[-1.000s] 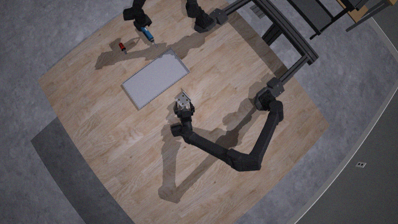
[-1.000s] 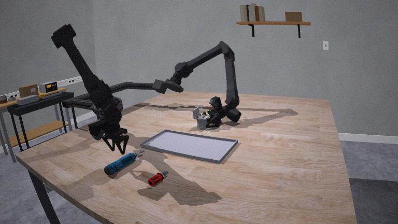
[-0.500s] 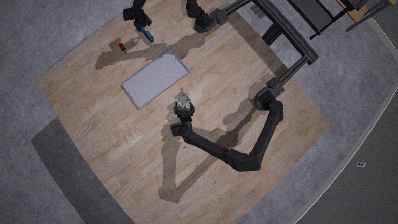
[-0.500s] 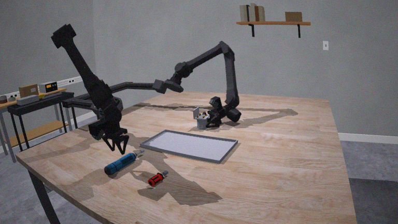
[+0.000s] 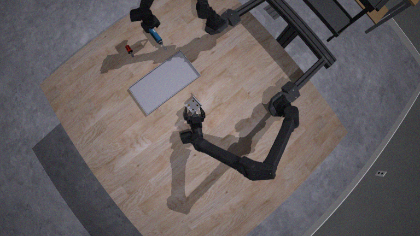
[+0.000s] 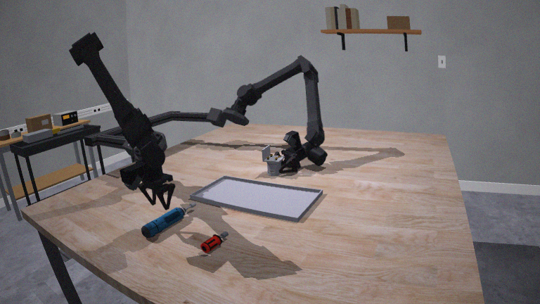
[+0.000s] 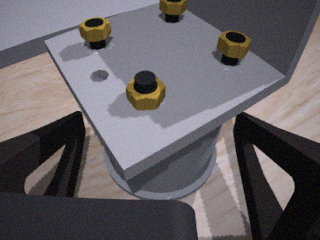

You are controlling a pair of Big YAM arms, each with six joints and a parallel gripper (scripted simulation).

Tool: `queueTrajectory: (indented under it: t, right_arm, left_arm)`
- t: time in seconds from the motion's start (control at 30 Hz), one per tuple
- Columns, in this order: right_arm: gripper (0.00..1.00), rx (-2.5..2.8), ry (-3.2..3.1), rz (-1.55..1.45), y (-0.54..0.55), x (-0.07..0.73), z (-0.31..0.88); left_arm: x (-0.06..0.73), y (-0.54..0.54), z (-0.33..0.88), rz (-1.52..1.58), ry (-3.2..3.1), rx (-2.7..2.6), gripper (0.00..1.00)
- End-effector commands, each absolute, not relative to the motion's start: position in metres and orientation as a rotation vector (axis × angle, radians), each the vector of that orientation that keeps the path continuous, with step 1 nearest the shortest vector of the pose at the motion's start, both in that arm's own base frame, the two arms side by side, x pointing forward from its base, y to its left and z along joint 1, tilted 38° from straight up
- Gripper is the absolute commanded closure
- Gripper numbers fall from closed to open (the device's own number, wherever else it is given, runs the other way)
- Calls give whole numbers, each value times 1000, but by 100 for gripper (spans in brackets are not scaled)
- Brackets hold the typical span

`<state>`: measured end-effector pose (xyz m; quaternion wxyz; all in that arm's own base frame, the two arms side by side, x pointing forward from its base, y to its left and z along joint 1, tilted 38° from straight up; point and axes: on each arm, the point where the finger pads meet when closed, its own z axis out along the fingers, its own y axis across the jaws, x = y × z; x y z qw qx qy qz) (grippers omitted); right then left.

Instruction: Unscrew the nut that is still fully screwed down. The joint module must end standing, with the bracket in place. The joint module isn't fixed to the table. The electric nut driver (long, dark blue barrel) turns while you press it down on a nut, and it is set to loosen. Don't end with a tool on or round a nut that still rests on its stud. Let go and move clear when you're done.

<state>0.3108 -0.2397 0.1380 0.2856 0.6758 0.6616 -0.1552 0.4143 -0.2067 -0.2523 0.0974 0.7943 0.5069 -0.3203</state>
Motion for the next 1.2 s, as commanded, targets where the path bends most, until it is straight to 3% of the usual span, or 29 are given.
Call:
queueTrajectory:
  t: [0.0,0.67,0.7,1.17]
  right_arm:
    - [35,1802,1751,-401,-241,318,147]
    - [35,1802,1751,-401,-241,318,147]
    - [35,1802,1751,-401,-241,318,147]
    - [35,1802,1751,-401,-241,318,147]
  left_arm:
    - [406,-222,-251,-954,1473,2381,14]
    - [408,-223,-251,-949,1467,2382,14]
    - [408,-223,-251,-949,1467,2382,26]
    - [408,-223,-251,-948,1467,2382,26]
